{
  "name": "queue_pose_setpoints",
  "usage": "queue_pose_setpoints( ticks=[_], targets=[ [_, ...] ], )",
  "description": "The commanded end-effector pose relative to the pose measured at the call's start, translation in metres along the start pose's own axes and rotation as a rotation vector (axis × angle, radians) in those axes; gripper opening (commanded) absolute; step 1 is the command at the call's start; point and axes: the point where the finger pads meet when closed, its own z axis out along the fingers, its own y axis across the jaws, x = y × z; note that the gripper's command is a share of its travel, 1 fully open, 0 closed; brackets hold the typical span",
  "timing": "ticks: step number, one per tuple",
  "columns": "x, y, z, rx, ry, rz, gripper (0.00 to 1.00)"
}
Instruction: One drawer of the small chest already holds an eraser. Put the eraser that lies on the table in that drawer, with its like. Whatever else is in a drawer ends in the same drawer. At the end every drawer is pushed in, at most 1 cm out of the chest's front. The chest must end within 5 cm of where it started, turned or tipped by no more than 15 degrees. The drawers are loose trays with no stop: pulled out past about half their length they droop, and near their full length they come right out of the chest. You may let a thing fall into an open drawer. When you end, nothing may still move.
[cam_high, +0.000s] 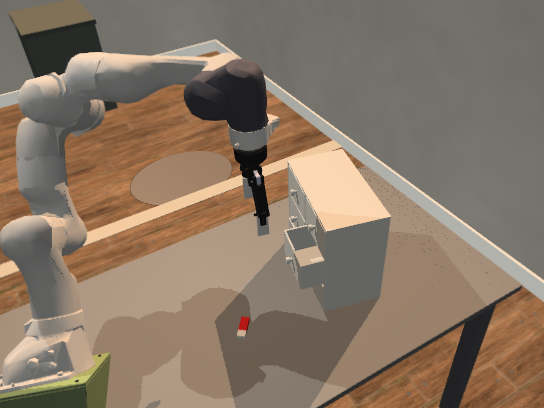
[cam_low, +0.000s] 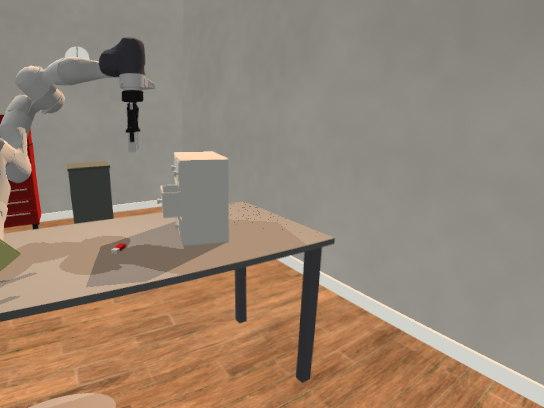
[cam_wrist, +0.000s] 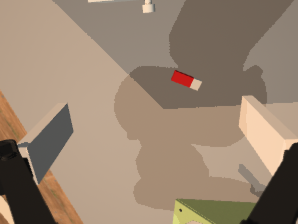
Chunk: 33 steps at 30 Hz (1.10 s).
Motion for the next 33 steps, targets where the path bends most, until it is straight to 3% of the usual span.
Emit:
queue_pose_setpoints(
  ticks=[1,12,26,28,33],
  targets=[
    [0.0,0.0,0.0,0.003,-0.001,-0.015,1.0],
    [0.013,-0.001,0.013,-0.002,0.072,-0.018,1.0],
    [0.081,-0.002,0.081,-0.031,0.457,-0.033,1.0],
    [0.081,-0.002,0.081,-0.031,0.457,-0.033,1.0],
    [0.097,-0.002,0.096,-0.037,0.546,-0.037,1.0]
  ],
)
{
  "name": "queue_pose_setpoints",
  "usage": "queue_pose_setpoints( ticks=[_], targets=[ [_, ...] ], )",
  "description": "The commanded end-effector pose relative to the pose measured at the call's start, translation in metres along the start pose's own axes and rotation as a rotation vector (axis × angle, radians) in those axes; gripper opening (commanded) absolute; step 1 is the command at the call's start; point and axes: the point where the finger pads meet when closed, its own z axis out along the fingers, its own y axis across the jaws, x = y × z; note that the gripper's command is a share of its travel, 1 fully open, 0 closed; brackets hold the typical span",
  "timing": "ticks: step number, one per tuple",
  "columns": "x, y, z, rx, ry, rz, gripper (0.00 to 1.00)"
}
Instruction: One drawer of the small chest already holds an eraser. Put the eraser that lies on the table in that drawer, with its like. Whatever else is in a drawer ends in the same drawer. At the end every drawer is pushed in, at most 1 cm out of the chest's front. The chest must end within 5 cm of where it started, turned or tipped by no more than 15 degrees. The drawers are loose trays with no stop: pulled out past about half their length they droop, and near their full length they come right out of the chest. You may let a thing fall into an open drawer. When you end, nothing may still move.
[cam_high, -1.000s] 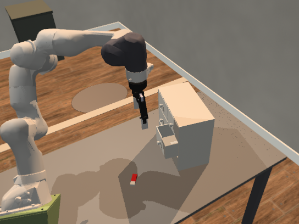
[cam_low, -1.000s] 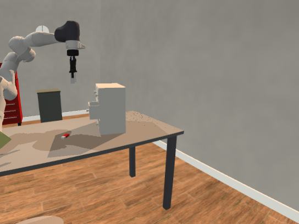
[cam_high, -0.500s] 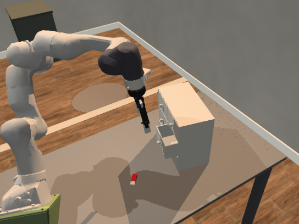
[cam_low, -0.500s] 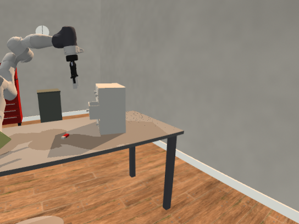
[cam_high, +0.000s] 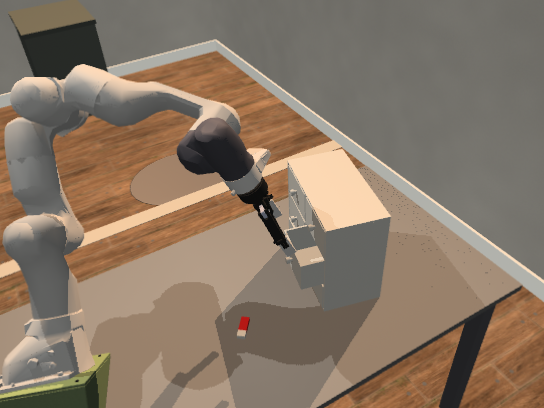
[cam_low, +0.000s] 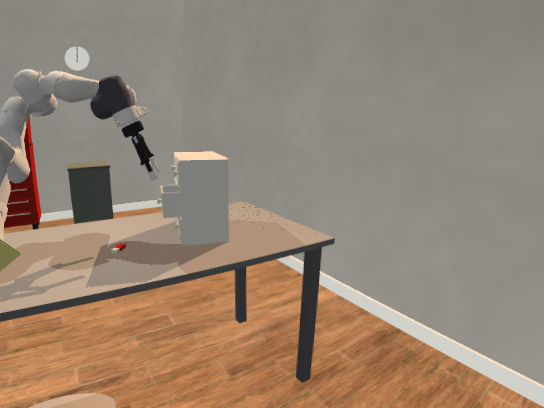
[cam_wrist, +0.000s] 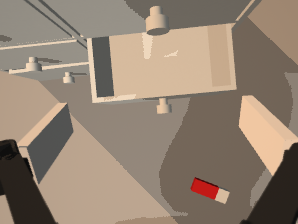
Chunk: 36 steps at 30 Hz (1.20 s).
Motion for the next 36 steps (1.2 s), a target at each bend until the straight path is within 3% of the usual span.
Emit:
queue_pose_setpoints(
  ticks=[1,36],
  targets=[
    [0.0264,0.0106,0.0089,-0.033,0.138,-0.081,1.0],
    [0.0274,0.0107,0.0118,-0.035,0.151,-0.081,1.0]
  ],
)
